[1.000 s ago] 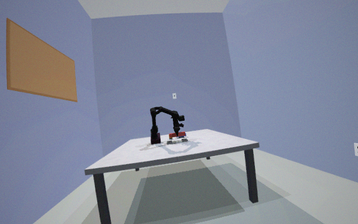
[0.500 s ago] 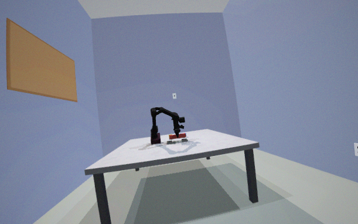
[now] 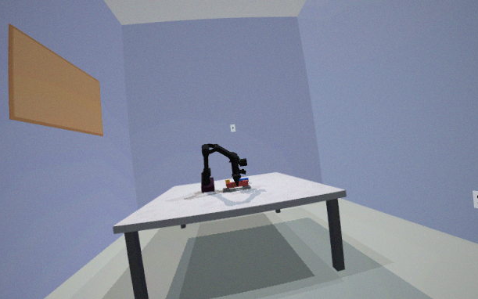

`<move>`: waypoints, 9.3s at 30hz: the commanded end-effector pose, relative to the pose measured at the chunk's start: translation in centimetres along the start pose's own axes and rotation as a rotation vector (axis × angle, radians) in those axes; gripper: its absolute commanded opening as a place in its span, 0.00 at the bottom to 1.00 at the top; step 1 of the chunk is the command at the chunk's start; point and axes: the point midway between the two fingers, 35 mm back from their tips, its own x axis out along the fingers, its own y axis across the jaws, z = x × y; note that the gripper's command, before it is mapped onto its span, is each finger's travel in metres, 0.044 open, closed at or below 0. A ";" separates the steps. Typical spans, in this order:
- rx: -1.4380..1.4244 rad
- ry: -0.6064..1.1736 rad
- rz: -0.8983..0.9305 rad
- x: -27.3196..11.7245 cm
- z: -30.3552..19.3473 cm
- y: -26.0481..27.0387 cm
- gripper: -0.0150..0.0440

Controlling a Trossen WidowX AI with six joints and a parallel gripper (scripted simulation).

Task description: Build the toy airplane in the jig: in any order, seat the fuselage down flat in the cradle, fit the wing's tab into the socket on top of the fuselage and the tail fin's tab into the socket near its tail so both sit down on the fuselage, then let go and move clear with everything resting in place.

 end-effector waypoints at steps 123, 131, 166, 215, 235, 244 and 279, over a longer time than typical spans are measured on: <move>0.115 -0.005 0.014 -1.4 7.0 25.2 1.00; 0.115 -0.005 0.013 -0.1 7.0 25.2 1.00; 0.142 -0.048 0.028 -2.6 7.6 25.6 0.25; 0.310 -0.001 0.025 -12.4 7.1 20.9 0.25; 0.630 0.004 0.030 -11.8 6.2 14.4 0.25; 0.778 0.006 0.030 -11.3 5.4 11.6 0.25; 1.367 0.006 0.010 -8.5 -0.2 2.4 0.25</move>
